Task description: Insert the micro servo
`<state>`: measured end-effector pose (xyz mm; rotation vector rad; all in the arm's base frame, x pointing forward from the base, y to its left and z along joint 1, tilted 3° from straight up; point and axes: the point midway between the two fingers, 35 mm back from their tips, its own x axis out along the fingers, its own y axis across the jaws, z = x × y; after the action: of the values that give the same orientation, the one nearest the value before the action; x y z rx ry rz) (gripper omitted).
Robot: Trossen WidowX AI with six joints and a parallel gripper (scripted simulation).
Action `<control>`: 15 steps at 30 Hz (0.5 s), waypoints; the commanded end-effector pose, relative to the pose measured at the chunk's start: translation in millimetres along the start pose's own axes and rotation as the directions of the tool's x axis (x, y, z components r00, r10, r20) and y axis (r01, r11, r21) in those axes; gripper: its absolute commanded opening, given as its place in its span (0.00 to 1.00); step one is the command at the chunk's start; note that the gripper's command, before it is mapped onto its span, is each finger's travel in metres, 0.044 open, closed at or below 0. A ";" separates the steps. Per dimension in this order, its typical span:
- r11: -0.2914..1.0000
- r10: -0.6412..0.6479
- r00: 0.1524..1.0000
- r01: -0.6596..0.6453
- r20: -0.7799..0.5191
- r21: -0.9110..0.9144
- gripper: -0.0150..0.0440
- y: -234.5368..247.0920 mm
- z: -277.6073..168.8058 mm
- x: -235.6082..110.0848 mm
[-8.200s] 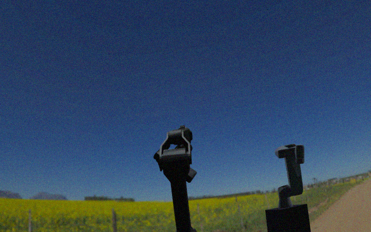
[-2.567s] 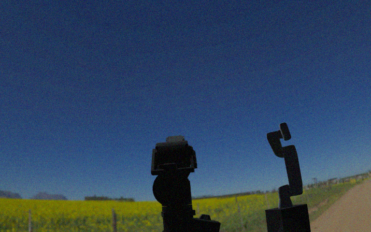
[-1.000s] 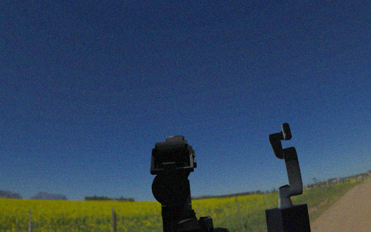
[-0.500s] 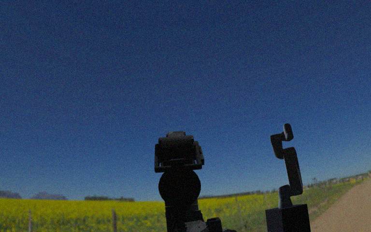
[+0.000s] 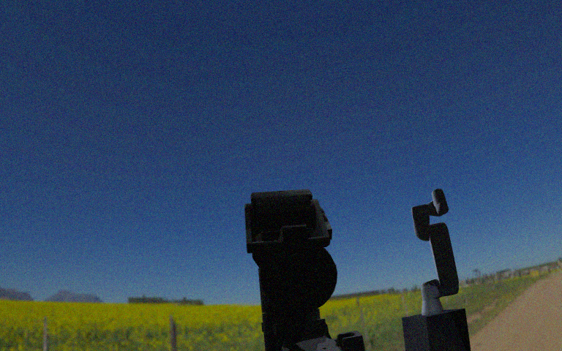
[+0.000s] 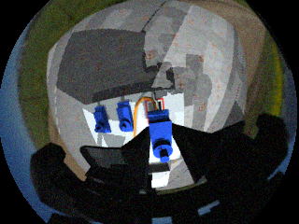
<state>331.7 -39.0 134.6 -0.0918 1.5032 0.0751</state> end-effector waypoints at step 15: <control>1.000 -0.005 1.000 0.005 0.009 0.004 0.25 -0.6 15.8 11.5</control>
<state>347.4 -37.6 128.8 -0.0930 1.4946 0.0744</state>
